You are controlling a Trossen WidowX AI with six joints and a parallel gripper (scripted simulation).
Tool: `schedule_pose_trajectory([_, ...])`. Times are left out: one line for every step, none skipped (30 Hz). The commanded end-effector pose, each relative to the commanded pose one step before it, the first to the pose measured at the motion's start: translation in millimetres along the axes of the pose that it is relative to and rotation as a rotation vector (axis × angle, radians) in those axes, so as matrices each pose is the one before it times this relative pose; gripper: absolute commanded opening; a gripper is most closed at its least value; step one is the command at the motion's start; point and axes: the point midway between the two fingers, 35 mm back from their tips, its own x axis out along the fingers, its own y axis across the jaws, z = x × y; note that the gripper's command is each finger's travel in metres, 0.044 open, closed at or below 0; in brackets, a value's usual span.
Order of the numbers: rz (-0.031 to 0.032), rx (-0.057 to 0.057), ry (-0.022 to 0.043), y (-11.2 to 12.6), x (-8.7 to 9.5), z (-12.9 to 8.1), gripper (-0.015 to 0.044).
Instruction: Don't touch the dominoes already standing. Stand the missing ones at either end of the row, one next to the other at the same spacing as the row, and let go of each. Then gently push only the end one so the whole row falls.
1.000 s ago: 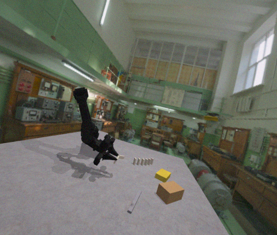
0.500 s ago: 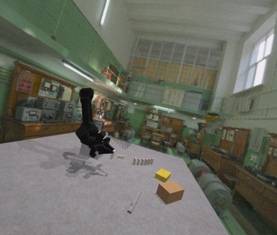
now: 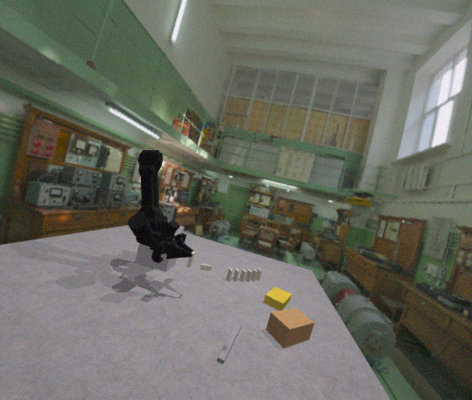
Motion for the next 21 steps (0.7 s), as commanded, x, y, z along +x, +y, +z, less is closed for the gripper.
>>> schedule_pose_trajectory([0.00239,-0.0094,-0.00621,0.88,-0.35,1.28,0.0107])
schedule_pose_trajectory([0.00000,0.0000,0.00000,0.00,0.00,0.00,0.0107])
schedule_pose_trajectory([0.00000,0.0000,0.00000,0.00,0.00,0.00,0.0107])
schedule_pose_trajectory([0.00000,0.0000,0.00000,0.00,0.00,0.00,0.0107])
schedule_pose_trajectory([0.00000,0.0000,0.00000,0.00,0.00,0.00,0.0107])
schedule_pose_trajectory([0.00000,0.0000,0.00000,0.00,0.00,0.00,0.0107])
schedule_pose_trajectory([0.00000,0.0000,0.00000,0.00,0.00,0.00,0.0107])
schedule_pose_trajectory([0.00010,-0.0001,0.00005,-0.11,0.05,-0.15,0.0107])
schedule_pose_trajectory([0.00029,-0.0004,0.00014,-0.32,0.14,-0.44,0.0107])
schedule_pose_trajectory([0.00048,-0.0007,0.00022,-0.52,0.23,-0.75,0.0107])
schedule_pose_trajectory([0.00058,-0.0008,0.00027,-0.62,0.28,-0.92,0.0107])
schedule_pose_trajectory([0.00057,-0.0008,0.00026,-0.61,0.28,-0.94,0.0107])
schedule_pose_trajectory([0.00057,-0.0008,0.00026,-0.60,0.28,-0.96,0.0107])
schedule_pose_trajectory([0.00057,-0.0008,0.00025,-0.58,0.28,-0.98,0.0107])
schedule_pose_trajectory([0.00057,-0.0008,0.00025,-0.57,0.28,-0.99,0.0107])
schedule_pose_trajectory([0.00056,-0.0008,0.00024,-0.56,0.28,-1.01,0.0107])
schedule_pose_trajectory([0.00056,-0.0008,0.00024,-0.55,0.27,-1.03,0.0107])
schedule_pose_trajectory([0.00056,-0.0008,0.00024,-0.53,0.27,-1.05,0.0107])
schedule_pose_trajectory([0.00055,-0.0008,0.00023,-0.52,0.27,-1.07,0.0107])
schedule_pose_trajectory([0.00055,-0.0008,0.00023,-0.51,0.27,-1.08,0.0107])
schedule_pose_trajectory([0.00055,-0.0008,0.00022,-0.49,0.27,-1.10,0.0107])
